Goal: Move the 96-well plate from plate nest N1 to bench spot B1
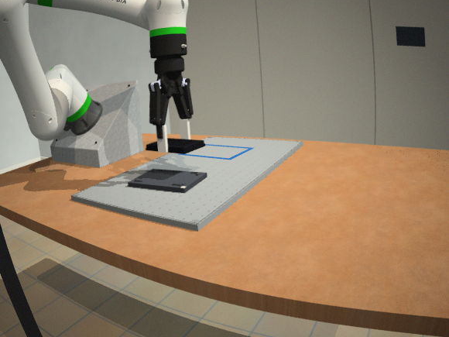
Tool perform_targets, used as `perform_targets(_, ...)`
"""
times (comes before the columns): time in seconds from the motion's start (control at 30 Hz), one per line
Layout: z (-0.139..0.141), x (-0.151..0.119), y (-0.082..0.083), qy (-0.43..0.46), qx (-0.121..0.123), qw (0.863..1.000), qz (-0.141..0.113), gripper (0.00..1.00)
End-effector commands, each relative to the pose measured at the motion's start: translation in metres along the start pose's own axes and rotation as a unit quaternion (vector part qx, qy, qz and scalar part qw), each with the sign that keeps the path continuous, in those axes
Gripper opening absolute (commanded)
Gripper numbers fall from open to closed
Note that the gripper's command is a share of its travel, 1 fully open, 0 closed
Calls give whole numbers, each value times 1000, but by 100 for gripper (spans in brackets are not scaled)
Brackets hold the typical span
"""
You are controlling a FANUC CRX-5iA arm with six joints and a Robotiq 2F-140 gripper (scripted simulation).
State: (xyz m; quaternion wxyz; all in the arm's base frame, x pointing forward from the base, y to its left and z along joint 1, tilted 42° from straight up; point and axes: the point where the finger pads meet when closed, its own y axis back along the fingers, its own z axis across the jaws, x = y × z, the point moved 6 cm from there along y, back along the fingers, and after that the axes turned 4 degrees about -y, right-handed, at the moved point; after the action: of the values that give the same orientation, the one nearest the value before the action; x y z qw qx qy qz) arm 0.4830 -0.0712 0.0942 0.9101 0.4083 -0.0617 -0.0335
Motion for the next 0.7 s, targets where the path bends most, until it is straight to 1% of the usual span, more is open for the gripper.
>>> perform_targets(0.0, -9, -2, 0, 0, 0, 1000, 0, 0)
perform_targets(0.23, -32, -8, -1, 0, 0, 1000, 0, 0)
perform_targets(0.3, -32, -8, -1, 0, 0, 1000, 0, 0)
perform_targets(0.67, -68, -17, -2, 0, 0, 1000, 0, 0)
